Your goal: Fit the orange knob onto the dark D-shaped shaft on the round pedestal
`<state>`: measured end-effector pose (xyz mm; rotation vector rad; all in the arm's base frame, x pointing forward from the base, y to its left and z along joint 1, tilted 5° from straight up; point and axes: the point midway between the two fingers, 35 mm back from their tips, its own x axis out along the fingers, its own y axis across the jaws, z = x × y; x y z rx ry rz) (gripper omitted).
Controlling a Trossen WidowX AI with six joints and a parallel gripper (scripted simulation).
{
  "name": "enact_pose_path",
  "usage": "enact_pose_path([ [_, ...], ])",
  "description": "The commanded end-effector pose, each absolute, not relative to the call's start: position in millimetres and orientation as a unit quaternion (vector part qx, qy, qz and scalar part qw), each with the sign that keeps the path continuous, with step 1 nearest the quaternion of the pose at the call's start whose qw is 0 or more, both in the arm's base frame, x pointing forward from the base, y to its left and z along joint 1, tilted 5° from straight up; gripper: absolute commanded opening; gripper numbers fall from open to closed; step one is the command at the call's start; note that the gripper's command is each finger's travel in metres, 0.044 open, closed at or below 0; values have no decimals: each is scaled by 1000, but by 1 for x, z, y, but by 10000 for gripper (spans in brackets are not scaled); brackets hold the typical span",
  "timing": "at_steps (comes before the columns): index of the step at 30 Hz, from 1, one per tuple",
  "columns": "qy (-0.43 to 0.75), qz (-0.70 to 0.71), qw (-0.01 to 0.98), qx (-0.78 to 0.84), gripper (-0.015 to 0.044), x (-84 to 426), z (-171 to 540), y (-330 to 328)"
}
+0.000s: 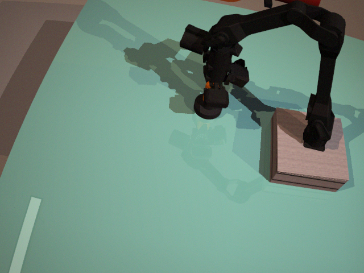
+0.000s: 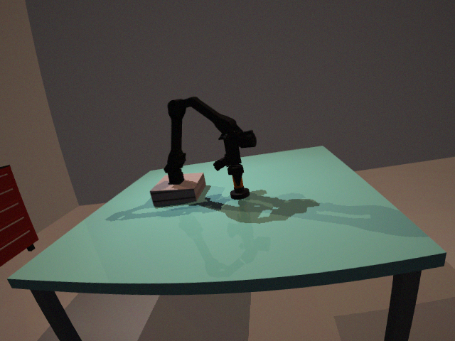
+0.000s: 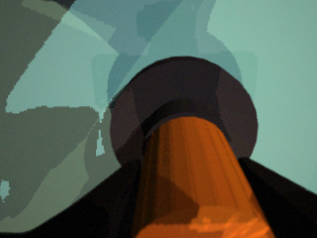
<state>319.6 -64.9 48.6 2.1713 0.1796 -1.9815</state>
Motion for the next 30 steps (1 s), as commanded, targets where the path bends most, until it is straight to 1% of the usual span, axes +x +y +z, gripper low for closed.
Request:
enact_pose_path([
  [1,61,-670,98,734,289,320,49,-65],
  [7,61,-670,98,734,440,320,49,-65],
  [13,61,-670,98,734,440,320,51,-65],
  [20,61,-670,98,734,440,311,140,-61],
  [30,61,-669,98,734,440,314,143,-61],
])
